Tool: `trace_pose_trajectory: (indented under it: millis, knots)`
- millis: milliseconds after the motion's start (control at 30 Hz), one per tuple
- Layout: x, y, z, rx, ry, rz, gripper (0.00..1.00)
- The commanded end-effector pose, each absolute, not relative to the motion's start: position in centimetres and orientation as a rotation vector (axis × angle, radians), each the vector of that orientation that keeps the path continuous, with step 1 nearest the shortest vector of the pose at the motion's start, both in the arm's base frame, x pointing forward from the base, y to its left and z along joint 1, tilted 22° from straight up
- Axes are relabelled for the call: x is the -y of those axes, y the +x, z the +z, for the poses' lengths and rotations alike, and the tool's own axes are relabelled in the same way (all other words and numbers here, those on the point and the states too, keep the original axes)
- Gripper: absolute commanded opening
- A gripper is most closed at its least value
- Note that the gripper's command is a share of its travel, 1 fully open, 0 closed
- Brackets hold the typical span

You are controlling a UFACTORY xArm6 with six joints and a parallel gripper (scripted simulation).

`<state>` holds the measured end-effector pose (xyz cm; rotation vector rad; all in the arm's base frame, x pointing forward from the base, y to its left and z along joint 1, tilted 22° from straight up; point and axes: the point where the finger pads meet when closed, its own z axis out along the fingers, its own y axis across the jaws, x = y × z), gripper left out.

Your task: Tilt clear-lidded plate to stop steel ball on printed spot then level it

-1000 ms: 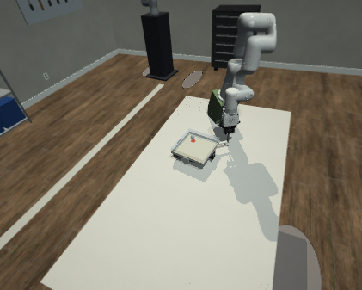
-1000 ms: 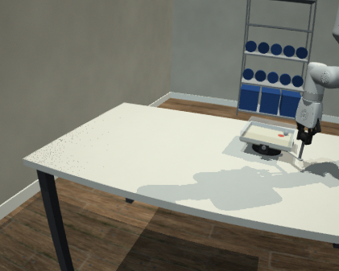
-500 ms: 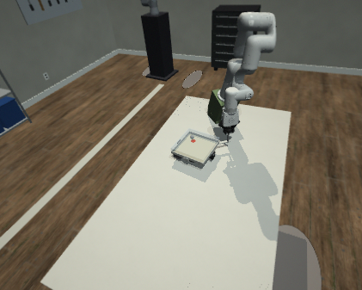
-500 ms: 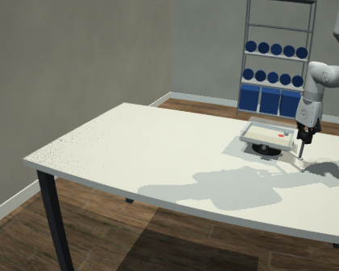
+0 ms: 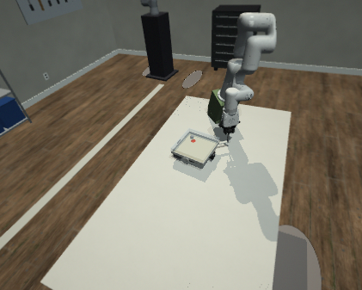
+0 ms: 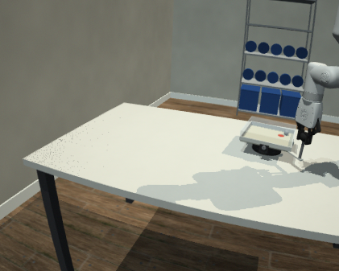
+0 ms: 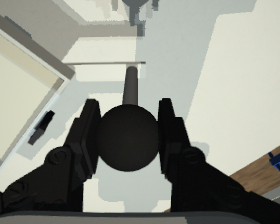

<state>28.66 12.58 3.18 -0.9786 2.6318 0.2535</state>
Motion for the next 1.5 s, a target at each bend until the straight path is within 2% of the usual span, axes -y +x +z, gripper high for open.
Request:
trace_pose_trajectory:
  millis: [0,1467]
  knots:
    - [-12.79,28.98,3.37,-2.625,-0.976,0.253,0.0]
    - [-12.35,28.49,3.14,-2.625,-0.976,0.253,0.0]
